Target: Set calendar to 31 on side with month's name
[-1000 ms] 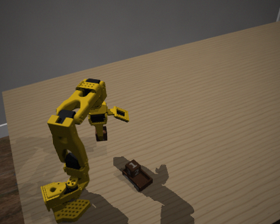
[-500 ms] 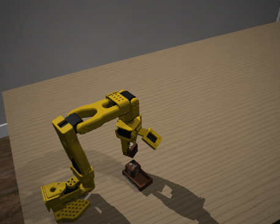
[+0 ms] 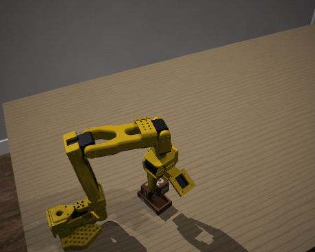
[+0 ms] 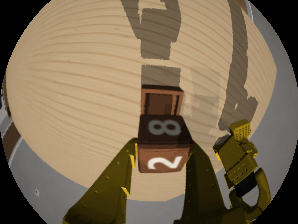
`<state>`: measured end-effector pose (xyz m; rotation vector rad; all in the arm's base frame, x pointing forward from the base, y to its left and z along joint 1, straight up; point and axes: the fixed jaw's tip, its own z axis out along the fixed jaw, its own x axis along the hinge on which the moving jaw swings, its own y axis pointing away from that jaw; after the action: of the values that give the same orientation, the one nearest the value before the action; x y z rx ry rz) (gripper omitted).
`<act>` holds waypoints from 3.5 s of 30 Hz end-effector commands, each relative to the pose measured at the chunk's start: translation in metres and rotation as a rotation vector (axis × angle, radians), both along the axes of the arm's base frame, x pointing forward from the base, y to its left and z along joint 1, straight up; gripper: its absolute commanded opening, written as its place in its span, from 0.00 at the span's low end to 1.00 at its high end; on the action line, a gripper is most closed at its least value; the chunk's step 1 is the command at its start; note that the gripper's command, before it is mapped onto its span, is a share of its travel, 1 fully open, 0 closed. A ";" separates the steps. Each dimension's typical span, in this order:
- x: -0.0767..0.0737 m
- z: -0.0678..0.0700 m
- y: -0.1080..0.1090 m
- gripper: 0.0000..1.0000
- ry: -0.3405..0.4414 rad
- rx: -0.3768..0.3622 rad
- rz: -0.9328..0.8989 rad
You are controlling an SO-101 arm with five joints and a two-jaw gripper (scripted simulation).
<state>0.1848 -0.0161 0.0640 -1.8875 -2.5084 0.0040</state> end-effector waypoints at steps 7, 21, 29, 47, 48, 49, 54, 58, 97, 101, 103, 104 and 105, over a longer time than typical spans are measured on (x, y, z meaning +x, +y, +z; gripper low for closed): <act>0.001 0.011 -0.007 0.00 -0.048 -0.005 -0.016; 0.001 0.011 -0.007 0.00 -0.048 -0.005 -0.016; 0.000 0.011 -0.006 0.00 -0.048 -0.005 -0.011; -0.002 0.011 -0.004 0.00 -0.048 -0.005 -0.001; -0.003 0.011 -0.003 0.00 -0.048 -0.005 -0.001; -0.003 0.011 -0.003 0.00 -0.048 -0.005 0.000; -0.003 0.011 -0.003 0.00 -0.048 -0.005 0.001; -0.003 0.011 -0.003 0.00 -0.048 -0.005 0.002; -0.001 0.001 -0.002 0.00 -0.048 -0.005 0.011; 0.000 -0.001 -0.002 0.00 -0.048 -0.005 0.011; 0.000 -0.001 -0.002 0.00 -0.048 -0.005 0.011; 0.000 -0.001 -0.002 0.00 -0.048 -0.005 0.011; 0.000 -0.001 -0.002 0.00 -0.048 -0.005 0.011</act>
<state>0.1820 -0.0192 0.0600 -1.9095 -2.5143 -0.0126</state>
